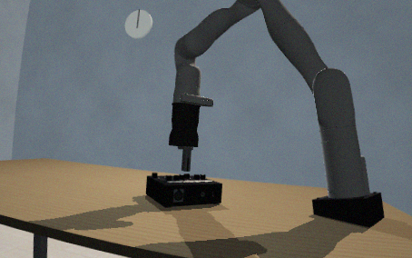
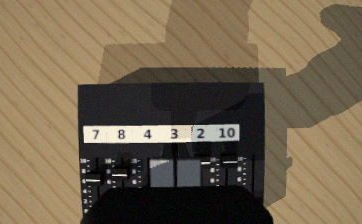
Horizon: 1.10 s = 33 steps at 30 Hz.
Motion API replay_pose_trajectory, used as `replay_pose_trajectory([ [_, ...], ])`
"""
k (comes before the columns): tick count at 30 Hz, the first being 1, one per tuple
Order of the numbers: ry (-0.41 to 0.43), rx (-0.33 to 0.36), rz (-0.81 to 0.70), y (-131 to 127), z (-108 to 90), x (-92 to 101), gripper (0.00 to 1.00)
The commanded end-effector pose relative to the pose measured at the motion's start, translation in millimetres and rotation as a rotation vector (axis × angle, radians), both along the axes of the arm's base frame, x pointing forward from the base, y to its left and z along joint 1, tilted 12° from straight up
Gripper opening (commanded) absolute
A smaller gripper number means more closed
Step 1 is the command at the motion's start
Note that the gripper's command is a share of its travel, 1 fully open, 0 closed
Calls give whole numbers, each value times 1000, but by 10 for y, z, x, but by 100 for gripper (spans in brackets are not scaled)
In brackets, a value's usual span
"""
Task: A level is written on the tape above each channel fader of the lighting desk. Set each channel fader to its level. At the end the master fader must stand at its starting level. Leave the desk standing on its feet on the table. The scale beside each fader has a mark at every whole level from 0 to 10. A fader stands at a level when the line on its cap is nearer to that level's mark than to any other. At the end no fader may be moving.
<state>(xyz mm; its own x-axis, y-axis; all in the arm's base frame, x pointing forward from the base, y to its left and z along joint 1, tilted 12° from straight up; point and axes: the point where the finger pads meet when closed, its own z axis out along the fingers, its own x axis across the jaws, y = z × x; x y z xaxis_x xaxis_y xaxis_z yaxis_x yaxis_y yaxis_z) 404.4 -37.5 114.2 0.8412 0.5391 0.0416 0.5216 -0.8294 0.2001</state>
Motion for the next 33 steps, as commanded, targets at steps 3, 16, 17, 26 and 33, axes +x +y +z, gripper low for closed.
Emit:
replay_pose_trajectory([
  [3, 2, 1, 2, 8, -22, -2, 0],
  [16, 2, 1, 2, 4, -66, 3, 0],
  [17, 2, 1, 2, 4, -67, 3, 0],
  [26, 2, 1, 2, 4, -68, 3, 0],
  [33, 2, 1, 2, 4, -68, 3, 0],
])
